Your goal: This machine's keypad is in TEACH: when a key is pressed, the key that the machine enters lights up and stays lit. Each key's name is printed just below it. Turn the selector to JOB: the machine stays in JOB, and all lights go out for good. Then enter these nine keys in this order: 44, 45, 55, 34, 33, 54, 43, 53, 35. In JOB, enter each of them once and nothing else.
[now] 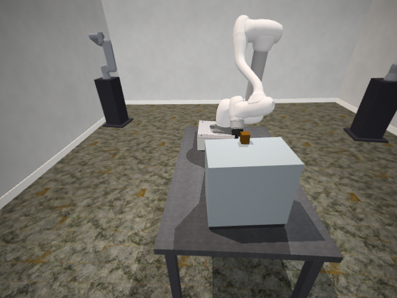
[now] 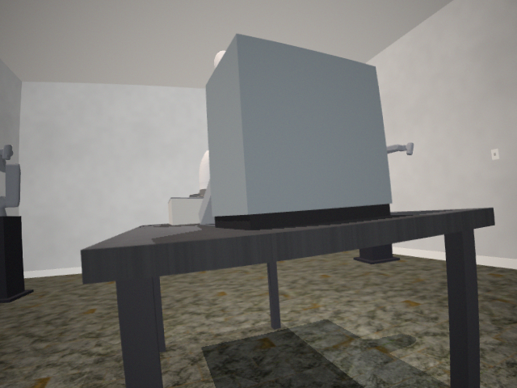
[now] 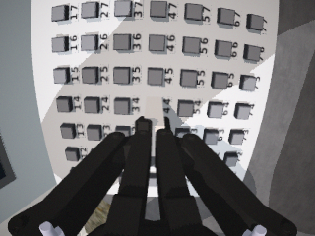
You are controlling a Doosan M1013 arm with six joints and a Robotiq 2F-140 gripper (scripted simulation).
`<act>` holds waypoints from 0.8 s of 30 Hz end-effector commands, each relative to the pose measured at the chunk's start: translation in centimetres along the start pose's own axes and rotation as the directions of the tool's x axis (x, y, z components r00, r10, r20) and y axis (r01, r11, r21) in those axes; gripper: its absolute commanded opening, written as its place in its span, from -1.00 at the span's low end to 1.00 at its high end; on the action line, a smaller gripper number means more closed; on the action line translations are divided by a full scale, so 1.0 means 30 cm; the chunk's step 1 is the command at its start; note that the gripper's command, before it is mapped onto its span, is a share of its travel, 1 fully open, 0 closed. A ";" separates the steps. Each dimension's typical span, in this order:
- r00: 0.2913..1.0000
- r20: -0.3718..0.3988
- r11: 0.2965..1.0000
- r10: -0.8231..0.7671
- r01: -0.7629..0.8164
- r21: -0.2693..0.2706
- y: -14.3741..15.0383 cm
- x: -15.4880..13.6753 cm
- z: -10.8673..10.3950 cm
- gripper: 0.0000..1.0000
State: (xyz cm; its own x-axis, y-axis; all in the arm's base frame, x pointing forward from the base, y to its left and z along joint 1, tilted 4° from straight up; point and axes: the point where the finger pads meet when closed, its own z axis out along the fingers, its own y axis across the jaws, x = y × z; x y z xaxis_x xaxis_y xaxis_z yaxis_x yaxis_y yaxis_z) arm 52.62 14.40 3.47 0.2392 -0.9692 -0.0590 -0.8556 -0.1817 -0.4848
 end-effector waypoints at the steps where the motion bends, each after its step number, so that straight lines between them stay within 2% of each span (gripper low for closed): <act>1: 1.000 -0.001 1.000 0.007 -0.007 -0.002 0.000 -0.001 0.014 -1.00; 24: 1.000 -0.001 1.000 0.007 -0.007 -0.002 0.000 -0.001 0.025 -1.00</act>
State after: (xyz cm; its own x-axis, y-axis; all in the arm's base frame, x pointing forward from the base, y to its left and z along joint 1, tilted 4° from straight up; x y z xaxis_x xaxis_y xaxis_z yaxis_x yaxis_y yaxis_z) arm 52.74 14.48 2.94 0.2367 -0.9697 -0.0607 -0.8577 -0.1792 -0.4820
